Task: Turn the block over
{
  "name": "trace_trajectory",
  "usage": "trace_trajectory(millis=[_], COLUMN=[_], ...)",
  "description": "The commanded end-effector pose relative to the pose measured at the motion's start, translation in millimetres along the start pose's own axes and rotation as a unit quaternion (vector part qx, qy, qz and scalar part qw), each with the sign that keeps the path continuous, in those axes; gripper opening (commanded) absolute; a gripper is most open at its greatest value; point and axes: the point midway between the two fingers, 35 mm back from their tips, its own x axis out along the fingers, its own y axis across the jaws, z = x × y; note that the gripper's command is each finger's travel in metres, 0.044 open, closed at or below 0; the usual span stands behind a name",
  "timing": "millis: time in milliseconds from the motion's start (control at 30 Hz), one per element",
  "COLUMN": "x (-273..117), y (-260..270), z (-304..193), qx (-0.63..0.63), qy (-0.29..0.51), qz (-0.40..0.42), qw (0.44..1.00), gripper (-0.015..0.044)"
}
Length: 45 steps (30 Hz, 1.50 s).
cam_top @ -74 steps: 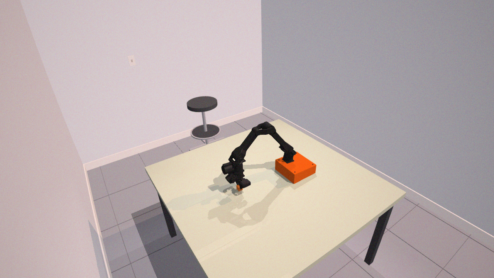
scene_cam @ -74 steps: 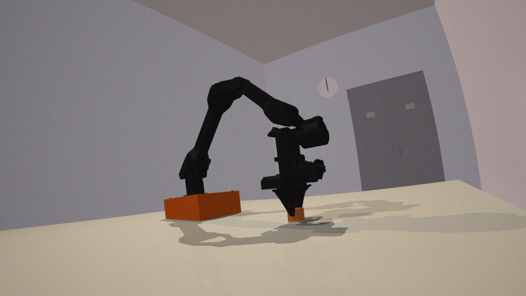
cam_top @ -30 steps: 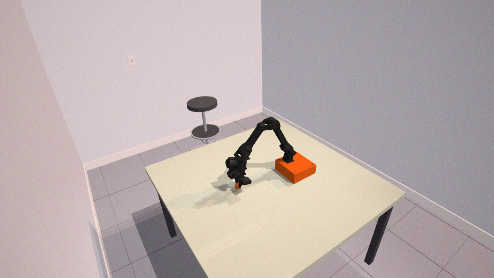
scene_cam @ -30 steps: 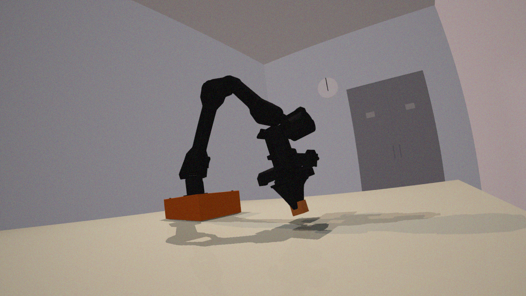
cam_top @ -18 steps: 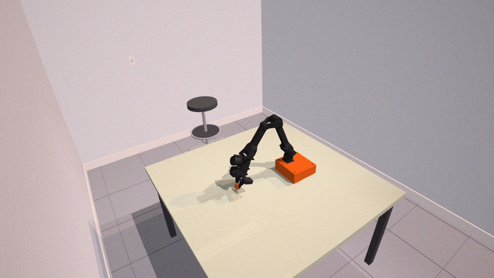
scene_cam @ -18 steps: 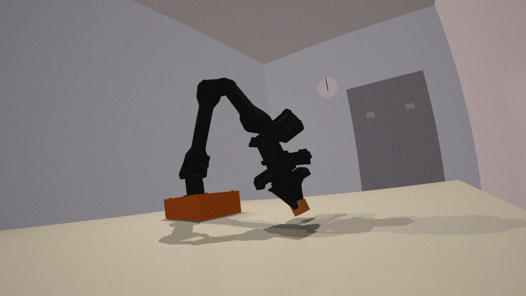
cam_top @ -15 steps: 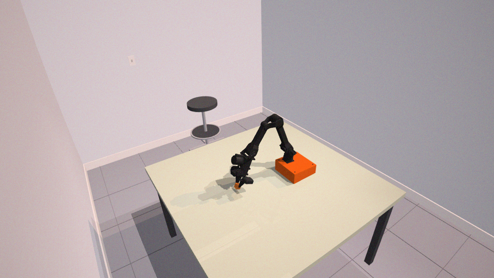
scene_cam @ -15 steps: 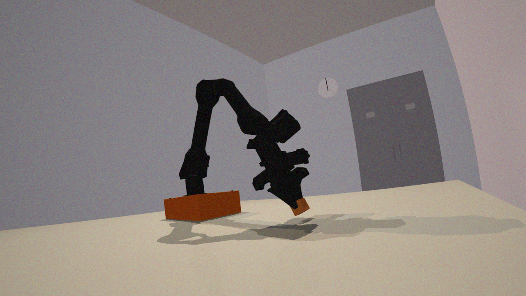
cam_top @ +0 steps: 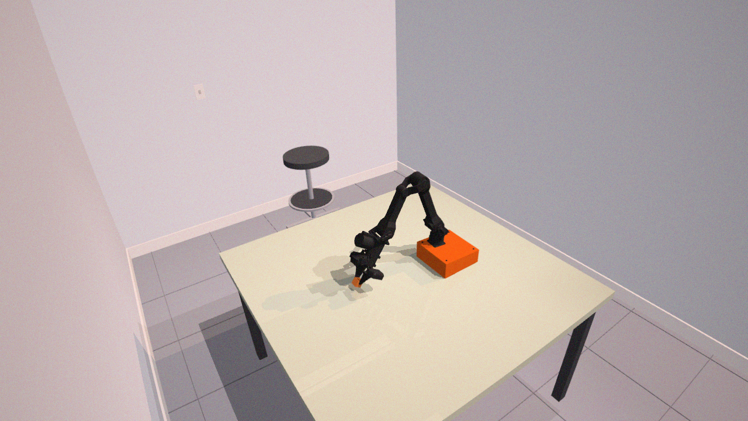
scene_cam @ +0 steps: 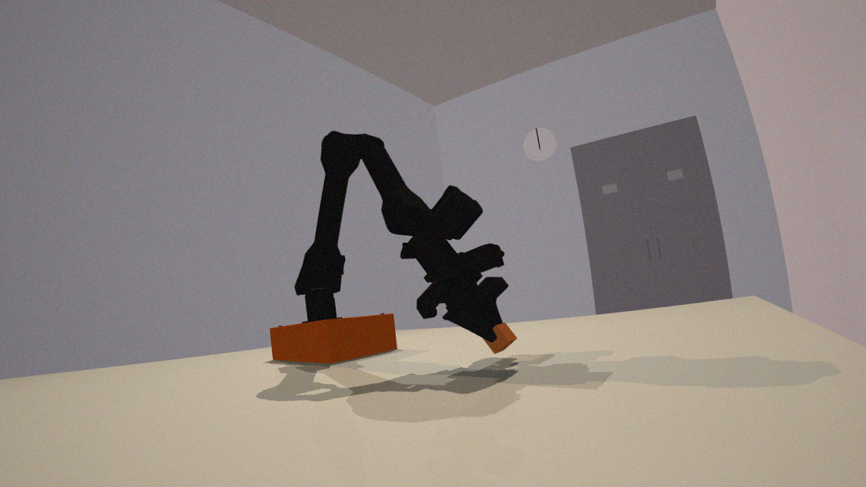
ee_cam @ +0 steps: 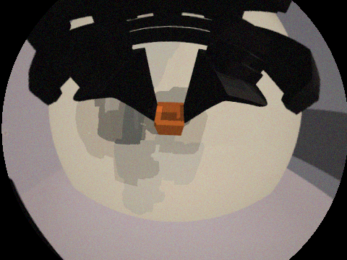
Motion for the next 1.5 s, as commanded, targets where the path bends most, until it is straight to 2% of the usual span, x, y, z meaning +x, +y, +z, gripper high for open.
trace_trajectory(millis=[0, 400, 833, 1467], x=[10.6, 22.7, 14.1, 12.9], y=[0.3, 0.3, 1.2, 1.3], z=[-7.7, -14.7, -23.6, -24.5], qx=[0.003, 0.003, 0.002, 0.002], qy=[-0.022, -0.113, -0.209, -0.226], qz=[0.002, 0.002, 0.002, 0.002], qw=[1.000, 0.994, 0.978, 0.974], gripper=[0.0000, 0.0000, 0.0000, 0.0000])
